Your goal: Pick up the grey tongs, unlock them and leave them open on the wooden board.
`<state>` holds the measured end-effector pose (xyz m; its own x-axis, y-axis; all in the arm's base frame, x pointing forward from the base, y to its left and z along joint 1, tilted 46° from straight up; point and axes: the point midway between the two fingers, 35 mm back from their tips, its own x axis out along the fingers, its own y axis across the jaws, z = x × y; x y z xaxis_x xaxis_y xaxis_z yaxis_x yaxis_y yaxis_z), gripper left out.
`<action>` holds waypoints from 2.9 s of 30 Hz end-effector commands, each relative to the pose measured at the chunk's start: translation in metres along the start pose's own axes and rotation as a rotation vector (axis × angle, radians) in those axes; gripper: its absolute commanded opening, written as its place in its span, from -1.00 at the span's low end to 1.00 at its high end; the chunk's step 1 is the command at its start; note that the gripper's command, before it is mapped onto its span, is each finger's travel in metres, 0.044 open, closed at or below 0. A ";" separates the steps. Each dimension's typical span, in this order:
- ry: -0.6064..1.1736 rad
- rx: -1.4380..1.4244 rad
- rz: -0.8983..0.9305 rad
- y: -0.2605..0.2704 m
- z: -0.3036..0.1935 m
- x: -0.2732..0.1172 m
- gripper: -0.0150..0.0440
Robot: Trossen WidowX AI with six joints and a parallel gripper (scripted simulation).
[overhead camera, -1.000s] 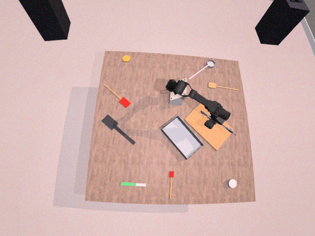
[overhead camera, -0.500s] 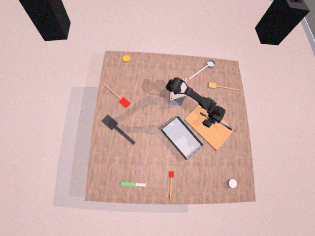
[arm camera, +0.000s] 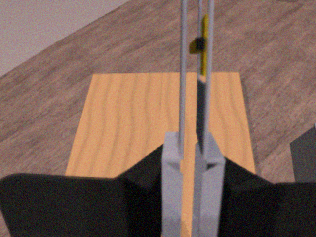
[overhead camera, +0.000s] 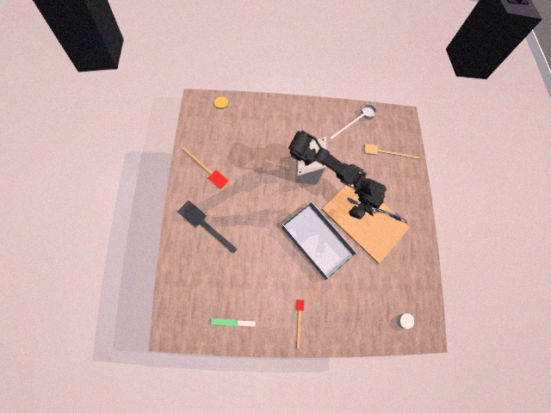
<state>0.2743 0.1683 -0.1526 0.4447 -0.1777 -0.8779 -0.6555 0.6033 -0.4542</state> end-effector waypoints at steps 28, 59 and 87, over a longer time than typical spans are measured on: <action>-0.152 -0.009 -0.026 -0.008 -0.004 -0.021 -1.00; -0.030 -0.003 -0.001 -0.001 0.003 -0.004 -1.00; 0.340 0.011 0.030 0.007 0.016 0.019 -1.00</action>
<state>0.2839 0.1772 -0.1703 0.2253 -0.3839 -0.8955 -0.6667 0.6095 -0.4290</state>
